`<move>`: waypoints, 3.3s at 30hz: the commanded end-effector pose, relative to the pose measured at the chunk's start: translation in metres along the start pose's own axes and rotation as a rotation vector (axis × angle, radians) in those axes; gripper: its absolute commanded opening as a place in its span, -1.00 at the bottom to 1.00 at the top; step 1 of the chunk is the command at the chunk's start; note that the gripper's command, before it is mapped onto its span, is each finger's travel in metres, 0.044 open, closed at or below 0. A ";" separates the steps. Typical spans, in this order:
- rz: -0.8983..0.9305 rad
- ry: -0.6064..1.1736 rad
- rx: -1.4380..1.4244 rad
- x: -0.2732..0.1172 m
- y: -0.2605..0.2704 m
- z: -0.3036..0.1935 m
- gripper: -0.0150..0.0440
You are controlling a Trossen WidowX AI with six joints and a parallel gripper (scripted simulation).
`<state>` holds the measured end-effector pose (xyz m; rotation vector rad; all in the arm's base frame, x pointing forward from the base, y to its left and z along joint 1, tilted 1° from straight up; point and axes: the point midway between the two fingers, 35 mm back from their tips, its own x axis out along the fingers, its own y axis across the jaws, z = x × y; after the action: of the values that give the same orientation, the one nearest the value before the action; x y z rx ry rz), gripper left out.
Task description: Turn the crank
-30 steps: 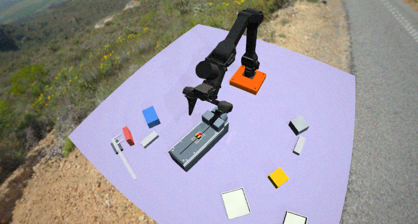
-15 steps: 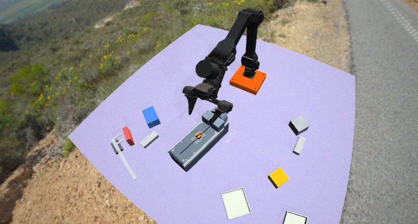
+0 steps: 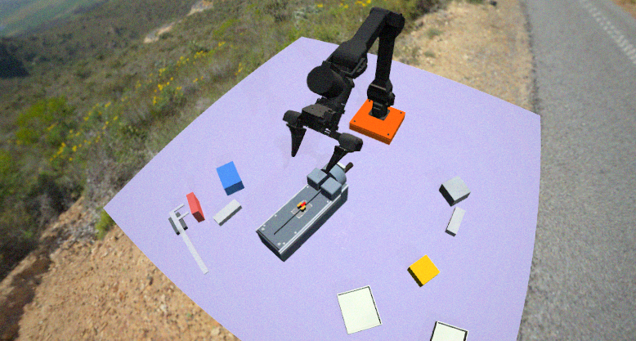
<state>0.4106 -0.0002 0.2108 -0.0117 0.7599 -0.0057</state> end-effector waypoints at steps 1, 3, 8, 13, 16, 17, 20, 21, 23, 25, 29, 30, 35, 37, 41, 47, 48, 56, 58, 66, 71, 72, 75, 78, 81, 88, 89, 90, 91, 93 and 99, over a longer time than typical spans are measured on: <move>-0.014 0.014 0.020 -0.012 0.009 -0.015 1.00; -0.025 0.014 0.035 -0.021 0.014 -0.023 1.00; -0.052 0.012 0.071 -0.041 0.022 -0.043 1.00; -0.078 0.005 0.106 -0.059 0.028 -0.066 1.00; -0.094 -0.002 0.128 -0.069 0.030 -0.079 1.00; -0.098 -0.004 0.133 -0.071 0.030 -0.083 1.00; -0.101 -0.006 0.138 -0.073 0.030 -0.086 1.00; -0.101 -0.006 0.138 -0.073 0.030 -0.086 1.00; -0.101 -0.006 0.138 -0.068 0.031 -0.089 1.00; -0.101 -0.006 0.138 -0.060 0.031 -0.094 1.00; -0.101 -0.006 0.138 -0.047 0.032 -0.105 1.00; -0.101 -0.006 0.138 -0.043 0.032 -0.108 1.00; -0.101 -0.006 0.138 -0.028 0.033 -0.122 1.00; -0.101 -0.006 0.138 -0.022 0.033 -0.129 1.00; -0.101 -0.006 0.138 -0.011 0.033 -0.142 1.00; -0.101 -0.006 0.138 -0.001 0.033 -0.157 1.00; -0.101 -0.006 0.138 -0.001 0.033 -0.157 1.00; -0.101 -0.006 0.138 0.009 0.033 -0.164 1.00; -0.101 -0.006 0.138 0.011 0.034 -0.166 1.00; -0.101 -0.006 0.138 0.021 0.034 -0.175 1.00; -0.101 -0.005 0.138 0.027 0.034 -0.181 1.00; -0.101 -0.005 0.138 0.028 0.034 -0.182 1.00; -0.101 -0.005 0.138 0.031 0.034 -0.186 1.00; -0.101 -0.005 0.138 0.034 0.034 -0.189 1.00; -0.101 -0.005 0.138 0.037 0.034 -0.193 1.00; -0.101 -0.005 0.138 0.042 0.034 -0.200 1.00; -0.101 -0.005 0.138 0.042 0.034 -0.200 0.91; -0.101 -0.005 0.138 0.042 0.034 -0.200 0.82; -0.101 -0.005 0.138 0.042 0.034 -0.200 0.73; -0.101 -0.005 0.138 0.042 0.034 -0.200 0.56; -0.101 -0.005 0.138 0.042 0.034 -0.200 0.02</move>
<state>0.3037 0.0322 0.0371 0.0789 0.7526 -0.1509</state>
